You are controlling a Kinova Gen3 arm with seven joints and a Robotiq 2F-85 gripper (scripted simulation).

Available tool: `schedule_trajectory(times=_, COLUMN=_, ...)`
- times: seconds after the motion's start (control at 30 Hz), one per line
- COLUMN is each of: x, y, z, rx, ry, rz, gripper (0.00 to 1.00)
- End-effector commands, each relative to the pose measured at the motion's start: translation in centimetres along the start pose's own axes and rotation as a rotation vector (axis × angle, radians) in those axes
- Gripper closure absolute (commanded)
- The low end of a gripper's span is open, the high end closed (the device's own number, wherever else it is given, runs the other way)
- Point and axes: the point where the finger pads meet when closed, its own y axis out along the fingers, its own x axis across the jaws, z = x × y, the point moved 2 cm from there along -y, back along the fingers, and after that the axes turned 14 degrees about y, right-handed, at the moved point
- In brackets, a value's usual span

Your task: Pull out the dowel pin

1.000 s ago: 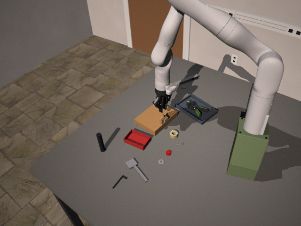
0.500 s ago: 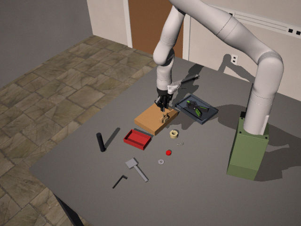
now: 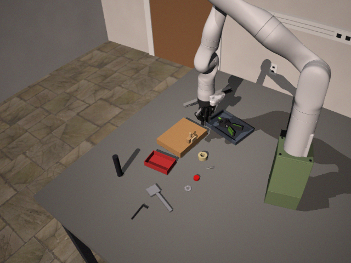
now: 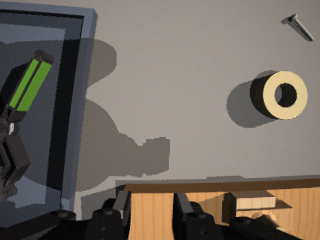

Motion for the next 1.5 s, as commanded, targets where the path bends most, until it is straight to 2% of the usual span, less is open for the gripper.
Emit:
schedule_trajectory(times=0.0, x=-3.4, y=0.5, z=0.4, rx=-0.002, ry=0.018, rz=-0.002, gripper=0.66)
schedule_trajectory(times=0.33, x=-10.6, y=1.3, z=2.5, rx=-0.002, ry=0.060, rz=-0.005, gripper=0.66)
schedule_trajectory(times=0.4, x=-10.6, y=1.3, z=2.5, rx=-0.002, ry=0.060, rz=-0.005, gripper=0.66)
schedule_trajectory(times=0.7, x=-13.8, y=1.5, z=3.9, rx=-0.003, ry=0.081, rz=-0.008, gripper=0.66)
schedule_trajectory(times=1.03, x=-14.3, y=1.5, z=4.2, rx=-0.004, ry=0.084, rz=-0.009, gripper=0.66)
schedule_trajectory(times=1.07, x=-14.3, y=1.5, z=4.2, rx=-0.004, ry=0.084, rz=-0.009, gripper=0.23)
schedule_trajectory(times=1.47, x=-14.3, y=1.5, z=4.2, rx=-0.004, ry=0.084, rz=-0.009, gripper=0.23)
